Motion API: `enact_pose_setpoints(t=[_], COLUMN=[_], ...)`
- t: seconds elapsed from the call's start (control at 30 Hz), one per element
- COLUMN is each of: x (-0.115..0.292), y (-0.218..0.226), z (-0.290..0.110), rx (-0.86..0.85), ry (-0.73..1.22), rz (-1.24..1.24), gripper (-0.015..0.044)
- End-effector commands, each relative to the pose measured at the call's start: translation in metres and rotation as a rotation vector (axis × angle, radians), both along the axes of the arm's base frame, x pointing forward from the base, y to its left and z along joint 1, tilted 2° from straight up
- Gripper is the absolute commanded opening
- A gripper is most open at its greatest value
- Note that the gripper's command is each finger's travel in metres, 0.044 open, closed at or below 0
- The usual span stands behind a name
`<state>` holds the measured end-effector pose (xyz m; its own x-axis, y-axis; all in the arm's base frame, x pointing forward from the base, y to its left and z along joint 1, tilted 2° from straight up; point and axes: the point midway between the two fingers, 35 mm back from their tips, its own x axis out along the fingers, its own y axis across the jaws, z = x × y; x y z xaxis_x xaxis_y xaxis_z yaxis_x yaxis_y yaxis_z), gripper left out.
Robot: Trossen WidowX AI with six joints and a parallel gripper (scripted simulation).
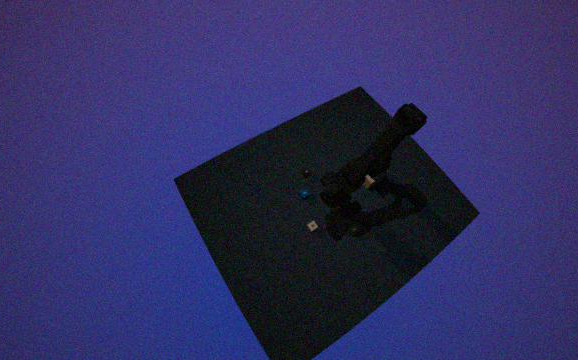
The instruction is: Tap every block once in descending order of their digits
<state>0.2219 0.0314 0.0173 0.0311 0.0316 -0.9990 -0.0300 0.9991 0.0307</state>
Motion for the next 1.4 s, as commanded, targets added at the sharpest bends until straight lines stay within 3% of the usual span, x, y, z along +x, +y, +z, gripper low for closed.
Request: enact_pose_setpoints(t=[0.0,0.53,0.67,0.83,1.03,1.23,1.37], x=[-0.003,-0.003,-0.003,-0.003,-0.005,-0.001,0.019], y=[0.0,0.001,0.0,0.0,-0.003,-0.009,-0.05], z=[-0.008,-0.025,0.003,0.008,0.084,0.087,0.087], rx=[0.001,0.001,0.001,0.001,0.001,0.002,0.004], ry=[0.011,0.011,0.01,0.011,0.011,0.007,-0.014], rz=[-0.005,-0.005,-0.004,-0.005,-0.005,-0.005,-0.01], gripper=[0.002,0.002,0.002,0.002,0.002,0.002,0.002])
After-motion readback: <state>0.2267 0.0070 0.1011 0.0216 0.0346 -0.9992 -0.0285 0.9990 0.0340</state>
